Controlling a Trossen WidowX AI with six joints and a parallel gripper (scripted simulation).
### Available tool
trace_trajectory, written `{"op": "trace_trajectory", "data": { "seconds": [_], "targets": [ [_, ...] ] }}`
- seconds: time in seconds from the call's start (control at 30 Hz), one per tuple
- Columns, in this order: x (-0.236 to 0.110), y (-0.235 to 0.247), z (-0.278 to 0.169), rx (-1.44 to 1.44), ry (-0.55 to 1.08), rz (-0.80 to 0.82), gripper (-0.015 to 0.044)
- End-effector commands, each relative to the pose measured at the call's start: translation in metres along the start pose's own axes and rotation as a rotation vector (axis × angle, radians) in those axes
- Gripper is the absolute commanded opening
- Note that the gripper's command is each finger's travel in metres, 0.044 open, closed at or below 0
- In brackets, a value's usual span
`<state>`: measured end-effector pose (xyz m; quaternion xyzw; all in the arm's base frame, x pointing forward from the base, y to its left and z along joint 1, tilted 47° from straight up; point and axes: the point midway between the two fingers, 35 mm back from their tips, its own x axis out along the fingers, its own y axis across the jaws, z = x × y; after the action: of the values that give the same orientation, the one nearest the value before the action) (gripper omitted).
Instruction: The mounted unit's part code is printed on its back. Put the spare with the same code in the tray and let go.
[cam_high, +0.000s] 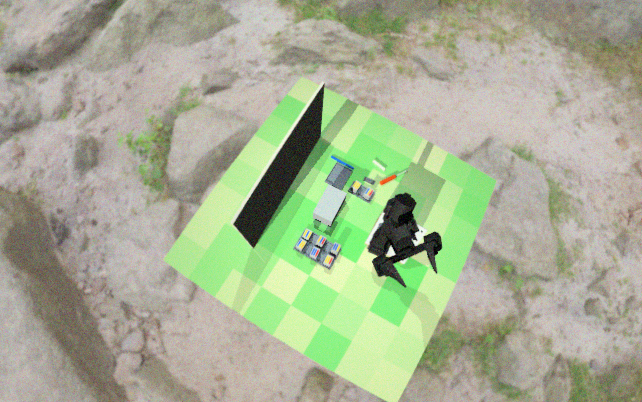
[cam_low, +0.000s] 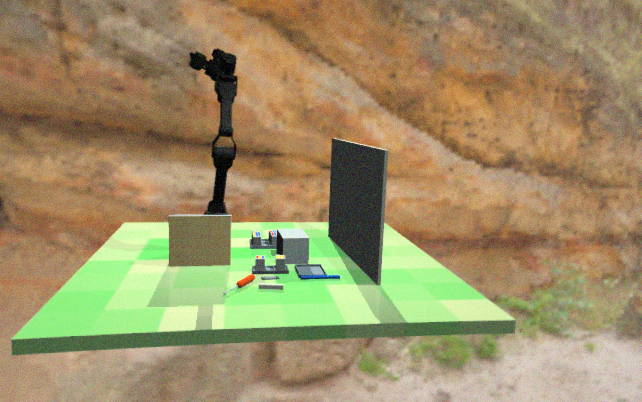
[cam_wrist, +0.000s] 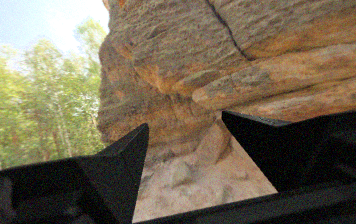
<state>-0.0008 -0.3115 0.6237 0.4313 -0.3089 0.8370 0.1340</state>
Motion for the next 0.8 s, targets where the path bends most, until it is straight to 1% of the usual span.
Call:
{"op": "trace_trajectory", "data": {
  "seconds": [0.0, 0.03, 0.17, 0.23, 0.37, 0.57, 0.67, 0.77],
  "targets": [
    [0.0, 0.0, 0.0, 0.0, 0.0, 0.0, 0.0426],
    [0.0, 0.0, 0.0, 0.0, 0.0, 0.0, 0.044],
    [0.0, 0.0, 0.0, 0.0, 0.0, 0.0, 0.044],
    [0.006, -0.005, -0.009, 0.006, 0.021, -0.014, 0.044],
    [0.035, -0.035, -0.056, 0.019, 0.138, -0.099, 0.044],
    [0.066, -0.083, -0.12, -0.044, 0.301, -0.236, 0.044],
    [0.077, -0.118, -0.158, -0.083, 0.4, -0.323, 0.044],
    [0.08, -0.155, -0.193, -0.117, 0.498, -0.412, 0.044]
  ]
}}
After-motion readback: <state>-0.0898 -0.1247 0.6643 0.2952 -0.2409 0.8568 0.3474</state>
